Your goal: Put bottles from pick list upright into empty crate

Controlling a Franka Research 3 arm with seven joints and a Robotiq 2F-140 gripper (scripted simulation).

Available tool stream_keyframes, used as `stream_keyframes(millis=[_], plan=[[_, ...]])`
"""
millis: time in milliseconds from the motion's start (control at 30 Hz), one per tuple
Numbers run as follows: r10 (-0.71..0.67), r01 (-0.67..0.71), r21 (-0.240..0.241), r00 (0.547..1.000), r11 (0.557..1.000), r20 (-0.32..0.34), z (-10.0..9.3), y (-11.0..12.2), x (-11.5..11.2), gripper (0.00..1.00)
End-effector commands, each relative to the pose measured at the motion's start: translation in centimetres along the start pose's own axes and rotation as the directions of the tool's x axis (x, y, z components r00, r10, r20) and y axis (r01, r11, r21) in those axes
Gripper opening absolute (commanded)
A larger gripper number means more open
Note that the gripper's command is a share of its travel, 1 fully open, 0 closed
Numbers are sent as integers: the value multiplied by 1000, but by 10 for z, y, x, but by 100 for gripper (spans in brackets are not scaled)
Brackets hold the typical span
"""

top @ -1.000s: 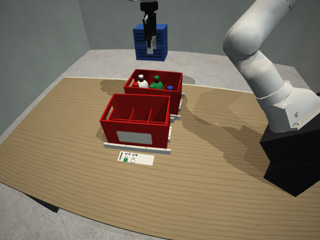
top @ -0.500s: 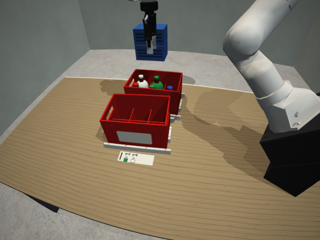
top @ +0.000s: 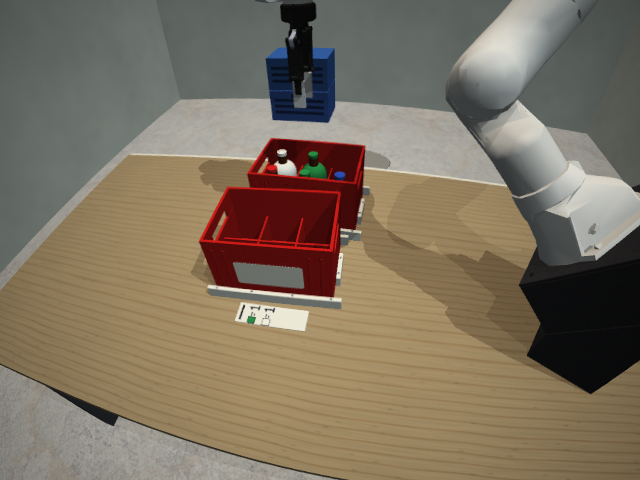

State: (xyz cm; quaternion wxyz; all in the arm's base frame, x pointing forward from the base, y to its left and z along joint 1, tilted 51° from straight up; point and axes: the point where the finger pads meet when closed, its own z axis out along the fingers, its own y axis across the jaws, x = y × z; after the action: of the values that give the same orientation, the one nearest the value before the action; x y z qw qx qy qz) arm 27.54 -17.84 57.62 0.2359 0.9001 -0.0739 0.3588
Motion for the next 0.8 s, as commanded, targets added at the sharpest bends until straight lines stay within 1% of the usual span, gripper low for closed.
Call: stream_keyframes(millis=[0, 333, 433, 533, 767], plan=[[-6, 6, 0, 1000, 1000, -1, -1, 1, 0, 38], [-6, 6, 0, 1000, 1000, -1, -1, 1, 0, 38], [-105, 105, -1, 994, 994, -1, 14, 5, -1, 38], [-204, 204, -1, 979, 979, -1, 28, 8, -3, 38], [-324, 324, 5, 946, 946, 6, 62, 16, -6, 38]])
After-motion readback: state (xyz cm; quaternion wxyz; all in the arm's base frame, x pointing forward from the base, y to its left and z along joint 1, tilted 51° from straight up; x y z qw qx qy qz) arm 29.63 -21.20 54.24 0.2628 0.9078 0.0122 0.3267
